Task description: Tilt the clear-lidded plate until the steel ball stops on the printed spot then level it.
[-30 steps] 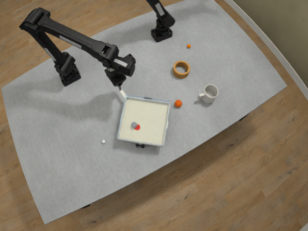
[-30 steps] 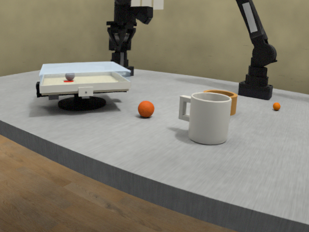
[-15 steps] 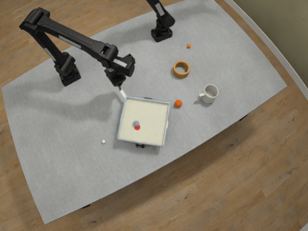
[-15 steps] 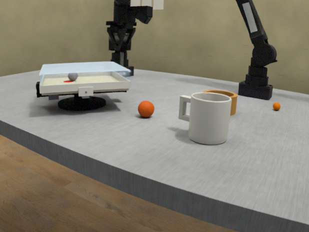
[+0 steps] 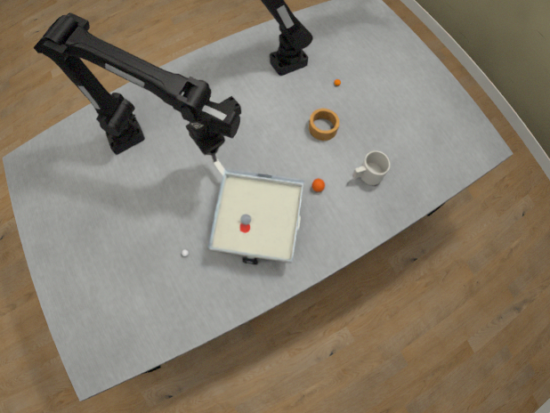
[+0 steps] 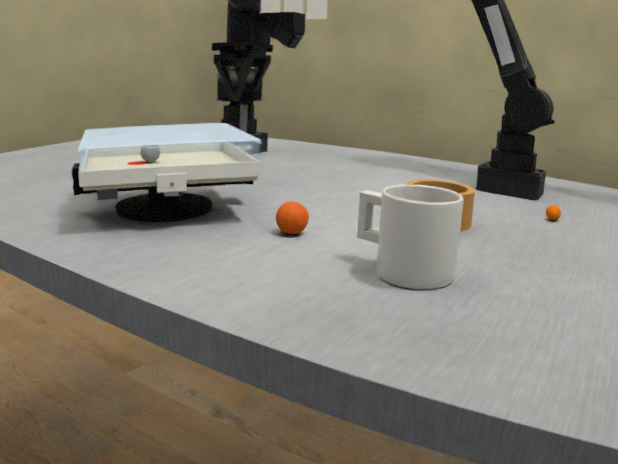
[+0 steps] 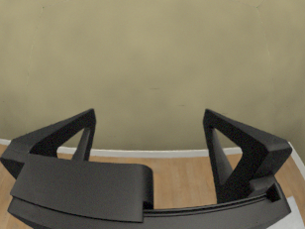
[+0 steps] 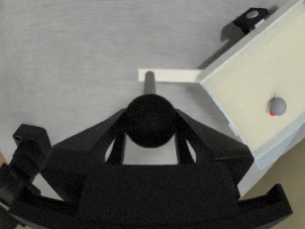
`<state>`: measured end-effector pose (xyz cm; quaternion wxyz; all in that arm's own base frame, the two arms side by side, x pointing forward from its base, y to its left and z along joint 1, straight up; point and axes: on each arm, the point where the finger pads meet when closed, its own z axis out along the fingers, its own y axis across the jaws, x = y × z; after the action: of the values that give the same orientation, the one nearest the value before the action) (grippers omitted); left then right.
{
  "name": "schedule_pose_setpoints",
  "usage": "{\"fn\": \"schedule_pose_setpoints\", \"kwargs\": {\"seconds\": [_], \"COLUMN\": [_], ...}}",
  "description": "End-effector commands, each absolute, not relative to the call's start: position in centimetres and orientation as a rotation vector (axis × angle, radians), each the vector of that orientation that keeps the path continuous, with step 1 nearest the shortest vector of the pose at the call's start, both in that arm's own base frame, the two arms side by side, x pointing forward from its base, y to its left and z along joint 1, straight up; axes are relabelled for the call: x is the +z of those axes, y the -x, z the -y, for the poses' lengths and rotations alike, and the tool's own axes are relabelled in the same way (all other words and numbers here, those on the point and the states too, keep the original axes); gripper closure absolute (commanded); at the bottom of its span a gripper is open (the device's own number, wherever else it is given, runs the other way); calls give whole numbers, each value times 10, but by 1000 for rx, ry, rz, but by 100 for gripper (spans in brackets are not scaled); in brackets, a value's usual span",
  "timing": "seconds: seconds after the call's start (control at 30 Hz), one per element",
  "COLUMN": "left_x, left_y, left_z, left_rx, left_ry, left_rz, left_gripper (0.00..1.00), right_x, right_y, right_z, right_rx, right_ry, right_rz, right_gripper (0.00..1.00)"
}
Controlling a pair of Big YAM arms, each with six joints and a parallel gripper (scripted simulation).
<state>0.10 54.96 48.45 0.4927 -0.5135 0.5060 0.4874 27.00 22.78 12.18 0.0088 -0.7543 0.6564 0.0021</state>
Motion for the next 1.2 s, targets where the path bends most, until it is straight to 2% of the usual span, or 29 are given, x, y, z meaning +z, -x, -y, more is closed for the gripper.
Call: {"fn": "schedule_pose_setpoints", "kwargs": {"seconds": [0.0,1.17], "left_x": [501,501], "left_y": [6,6], "left_z": [-545,-545], "left_rx": [1218,1218], "left_ry": [1218,1218], "left_rz": [-1204,-1204], "left_gripper": [0,0], "right_x": [118,138], "right_y": [-270,-286], "right_z": [-215,-236], "right_rx": [-3,-13], "right_ry": [2366,2319], "right_rz": [-2077,-2069], "right_gripper": [100,100]}}
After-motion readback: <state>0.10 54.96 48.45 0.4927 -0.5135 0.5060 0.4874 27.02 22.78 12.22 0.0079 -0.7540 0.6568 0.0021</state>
